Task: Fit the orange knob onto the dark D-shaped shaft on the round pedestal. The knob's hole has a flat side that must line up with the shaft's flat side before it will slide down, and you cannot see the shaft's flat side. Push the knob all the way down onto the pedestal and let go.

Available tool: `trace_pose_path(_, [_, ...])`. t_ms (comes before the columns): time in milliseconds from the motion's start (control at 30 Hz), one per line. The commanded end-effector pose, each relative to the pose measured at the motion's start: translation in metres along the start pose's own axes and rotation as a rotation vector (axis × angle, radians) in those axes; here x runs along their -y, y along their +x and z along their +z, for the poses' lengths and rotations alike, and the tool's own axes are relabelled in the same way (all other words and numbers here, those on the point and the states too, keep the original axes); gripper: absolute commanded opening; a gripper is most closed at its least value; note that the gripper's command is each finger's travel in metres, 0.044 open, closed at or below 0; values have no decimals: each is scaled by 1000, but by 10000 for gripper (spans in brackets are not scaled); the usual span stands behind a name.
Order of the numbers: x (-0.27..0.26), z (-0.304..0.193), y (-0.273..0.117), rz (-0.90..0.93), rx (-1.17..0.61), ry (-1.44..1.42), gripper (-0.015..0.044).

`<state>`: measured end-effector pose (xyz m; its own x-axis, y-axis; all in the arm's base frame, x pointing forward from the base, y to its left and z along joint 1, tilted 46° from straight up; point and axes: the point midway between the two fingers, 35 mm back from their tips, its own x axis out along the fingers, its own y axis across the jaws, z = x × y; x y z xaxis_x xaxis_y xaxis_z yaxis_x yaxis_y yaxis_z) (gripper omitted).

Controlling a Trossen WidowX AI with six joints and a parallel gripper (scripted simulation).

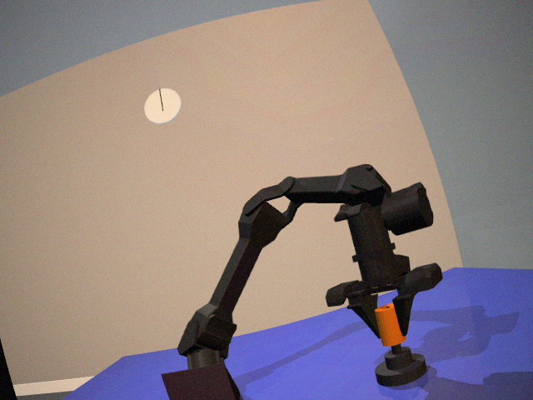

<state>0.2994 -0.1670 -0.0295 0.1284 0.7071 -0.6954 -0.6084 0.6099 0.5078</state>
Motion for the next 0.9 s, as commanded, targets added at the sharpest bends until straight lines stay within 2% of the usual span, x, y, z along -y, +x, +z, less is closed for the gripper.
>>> trace_pose_path(0, [2,-2,-2,-6,-2,-43,0])
trace_pose_path(867, [0,1,3,-6,-2,-43,0])
